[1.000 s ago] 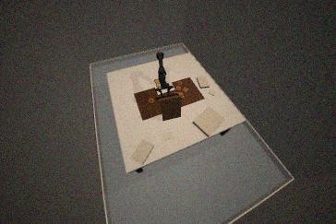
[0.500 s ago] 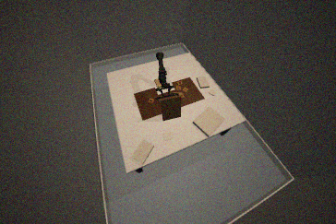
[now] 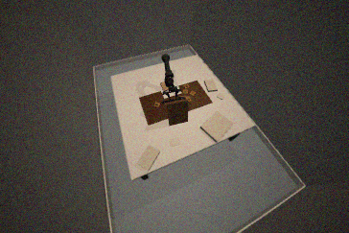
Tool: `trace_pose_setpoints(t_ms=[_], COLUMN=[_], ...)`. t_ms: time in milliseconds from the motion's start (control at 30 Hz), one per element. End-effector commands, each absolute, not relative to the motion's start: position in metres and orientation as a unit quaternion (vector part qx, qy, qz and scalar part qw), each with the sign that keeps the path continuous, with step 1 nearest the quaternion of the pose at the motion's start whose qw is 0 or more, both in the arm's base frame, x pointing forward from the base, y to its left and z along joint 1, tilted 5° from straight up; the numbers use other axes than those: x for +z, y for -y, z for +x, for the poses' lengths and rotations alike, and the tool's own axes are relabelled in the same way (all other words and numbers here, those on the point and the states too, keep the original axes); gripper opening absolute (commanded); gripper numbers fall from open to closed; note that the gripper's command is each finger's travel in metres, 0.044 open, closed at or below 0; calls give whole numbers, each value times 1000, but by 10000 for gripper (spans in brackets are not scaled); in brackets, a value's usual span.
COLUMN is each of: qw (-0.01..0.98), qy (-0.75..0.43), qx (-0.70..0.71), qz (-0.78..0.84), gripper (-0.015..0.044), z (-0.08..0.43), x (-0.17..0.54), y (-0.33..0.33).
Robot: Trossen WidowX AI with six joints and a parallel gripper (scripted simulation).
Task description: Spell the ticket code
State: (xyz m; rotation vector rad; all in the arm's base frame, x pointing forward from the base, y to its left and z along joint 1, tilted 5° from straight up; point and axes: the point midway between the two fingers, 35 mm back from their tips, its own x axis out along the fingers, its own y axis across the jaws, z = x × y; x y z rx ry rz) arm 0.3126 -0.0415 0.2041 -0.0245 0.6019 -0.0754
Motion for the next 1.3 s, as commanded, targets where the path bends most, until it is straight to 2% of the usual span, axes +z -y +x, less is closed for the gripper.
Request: trace_pose_setpoints(t_ms=[0, 1267], qw=[954, 954], qy=[-296, -296], qx=[-39, -39], qz=[-10, -9], gripper=[0, 0], z=[313, 314], x=[204, 203], y=[40, 22])
